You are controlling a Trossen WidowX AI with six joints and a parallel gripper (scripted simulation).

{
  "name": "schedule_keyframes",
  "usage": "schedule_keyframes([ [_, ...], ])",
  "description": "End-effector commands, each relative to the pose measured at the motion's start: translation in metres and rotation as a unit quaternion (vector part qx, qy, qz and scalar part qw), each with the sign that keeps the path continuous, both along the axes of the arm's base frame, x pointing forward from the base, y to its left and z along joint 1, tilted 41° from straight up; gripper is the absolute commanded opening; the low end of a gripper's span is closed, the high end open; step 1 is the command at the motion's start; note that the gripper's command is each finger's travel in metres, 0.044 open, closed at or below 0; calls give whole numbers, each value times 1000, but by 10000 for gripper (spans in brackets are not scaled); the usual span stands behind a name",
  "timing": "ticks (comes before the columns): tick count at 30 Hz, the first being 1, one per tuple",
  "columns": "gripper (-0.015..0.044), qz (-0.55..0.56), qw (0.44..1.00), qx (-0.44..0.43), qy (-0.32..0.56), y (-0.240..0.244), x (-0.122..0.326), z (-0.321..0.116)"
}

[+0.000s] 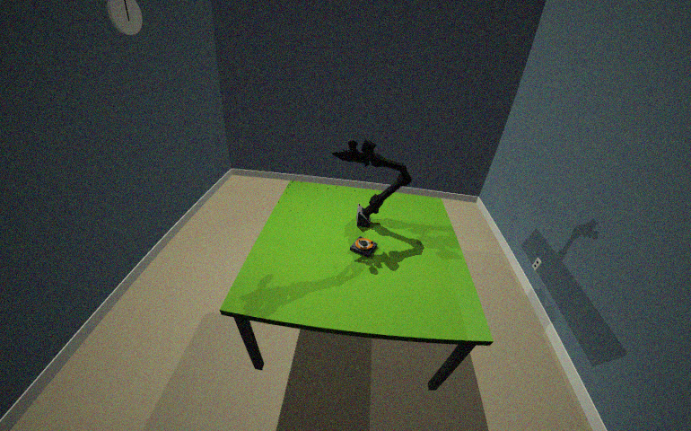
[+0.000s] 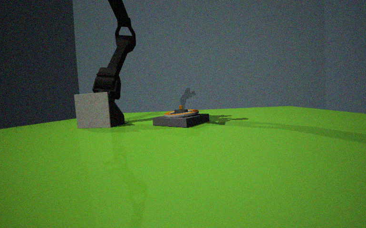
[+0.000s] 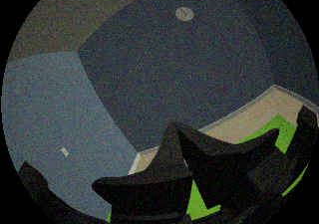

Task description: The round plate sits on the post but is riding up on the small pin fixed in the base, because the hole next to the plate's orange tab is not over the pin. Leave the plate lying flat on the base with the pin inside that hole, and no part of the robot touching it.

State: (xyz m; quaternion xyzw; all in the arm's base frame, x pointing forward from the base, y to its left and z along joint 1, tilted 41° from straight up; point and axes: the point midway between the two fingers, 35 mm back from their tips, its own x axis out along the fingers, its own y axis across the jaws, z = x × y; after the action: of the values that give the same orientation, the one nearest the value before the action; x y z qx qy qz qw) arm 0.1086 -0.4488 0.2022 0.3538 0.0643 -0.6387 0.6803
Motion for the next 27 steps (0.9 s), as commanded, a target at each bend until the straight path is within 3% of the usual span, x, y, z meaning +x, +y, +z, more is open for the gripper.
schedule_keyframes([
  [1, 0, 129, 987, 77, 50, 37, 55, -42],
  [7, 0, 280, 943, 151, 101, 95, 107, -80],
  [15, 0, 494, 820, 243, 154, 202, 158, -120],
  [21, 0, 661, 660, 312, 174, 311, 176, -135],
  [23, 0, 680, 635, 321, 175, 326, 176, -135],
  [27, 0, 769, 495, 366, 172, 403, 163, -133],
])
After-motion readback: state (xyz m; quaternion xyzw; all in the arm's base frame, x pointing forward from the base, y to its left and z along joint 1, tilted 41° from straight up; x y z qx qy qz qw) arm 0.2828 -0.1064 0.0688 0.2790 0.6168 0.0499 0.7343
